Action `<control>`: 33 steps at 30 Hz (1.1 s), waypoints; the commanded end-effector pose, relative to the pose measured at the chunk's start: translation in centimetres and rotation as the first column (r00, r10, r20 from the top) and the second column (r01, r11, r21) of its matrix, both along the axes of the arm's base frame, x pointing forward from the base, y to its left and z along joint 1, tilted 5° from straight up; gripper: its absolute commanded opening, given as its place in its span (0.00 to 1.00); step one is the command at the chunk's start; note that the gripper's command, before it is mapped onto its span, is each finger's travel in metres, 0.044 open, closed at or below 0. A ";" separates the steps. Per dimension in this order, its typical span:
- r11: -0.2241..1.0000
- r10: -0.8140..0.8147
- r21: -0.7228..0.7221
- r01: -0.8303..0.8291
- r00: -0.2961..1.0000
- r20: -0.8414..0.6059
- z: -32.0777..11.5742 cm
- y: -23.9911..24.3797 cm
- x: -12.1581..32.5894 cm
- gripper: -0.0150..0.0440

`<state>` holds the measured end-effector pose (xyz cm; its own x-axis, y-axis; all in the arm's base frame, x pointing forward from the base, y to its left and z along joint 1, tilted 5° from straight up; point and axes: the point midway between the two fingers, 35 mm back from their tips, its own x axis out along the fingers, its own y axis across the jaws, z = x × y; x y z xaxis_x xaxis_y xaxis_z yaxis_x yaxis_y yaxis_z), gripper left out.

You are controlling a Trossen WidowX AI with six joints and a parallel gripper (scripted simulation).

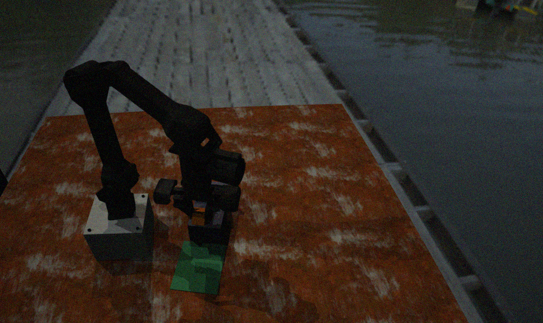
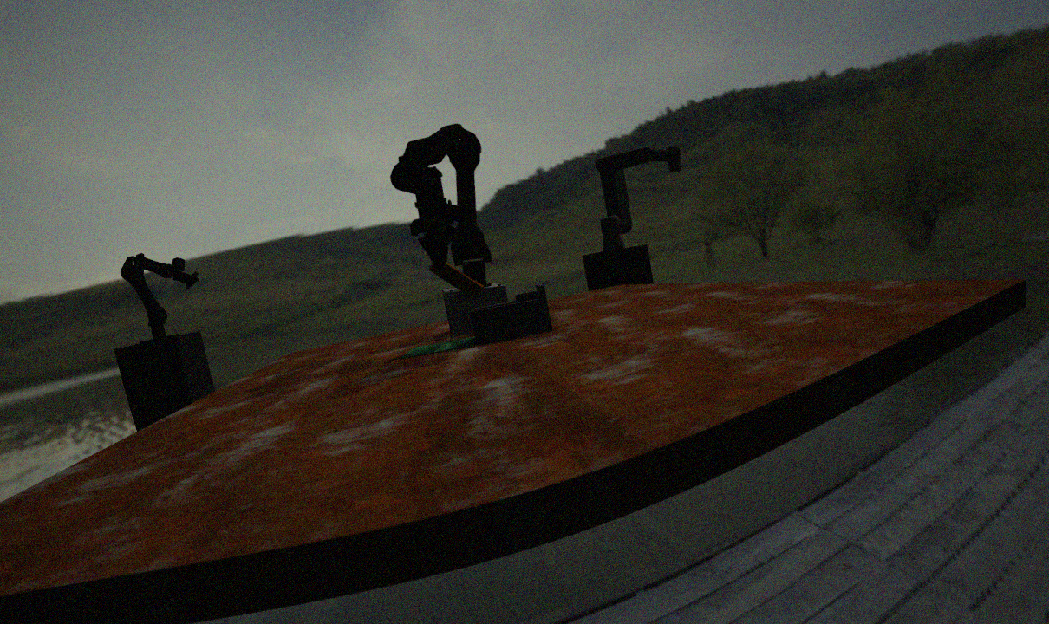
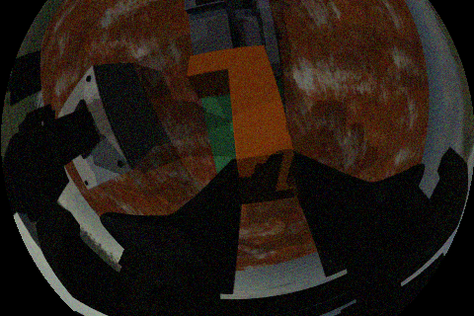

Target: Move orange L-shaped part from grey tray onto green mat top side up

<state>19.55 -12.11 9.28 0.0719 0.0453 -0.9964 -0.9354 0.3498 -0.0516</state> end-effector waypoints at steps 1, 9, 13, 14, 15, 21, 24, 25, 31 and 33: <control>1.000 0.004 0.001 -0.004 1.000 0.003 -0.1 -1.3 -0.6 0.25; 1.000 0.004 -0.001 -0.004 1.000 0.002 -0.3 -3.8 -1.9 0.25; 1.000 0.004 -0.002 -0.004 1.000 0.001 -0.4 -5.2 -2.6 0.25; 1.000 0.004 -0.002 -0.004 1.000 0.001 -0.4 -5.3 -2.7 0.25; 1.000 0.004 -0.002 -0.004 1.000 0.001 -0.4 -5.4 -2.8 0.25; 1.000 0.004 -0.002 -0.004 1.000 0.001 -0.8 -5.4 -2.7 0.25; 1.000 0.004 -0.002 -0.004 1.000 0.001 -1.3 -5.4 -2.7 0.25; 1.000 0.004 -0.002 -0.004 1.000 0.001 -1.4 -5.4 -2.7 0.25; 1.000 0.004 -0.002 -0.004 1.000 0.001 -2.4 -5.3 -2.6 0.25; 1.000 0.004 -0.002 -0.004 1.000 0.001 -2.7 -5.3 -2.6 0.25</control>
<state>16.96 -17.51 7.16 0.0745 0.0416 -0.9963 -0.9359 0.3479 -0.0555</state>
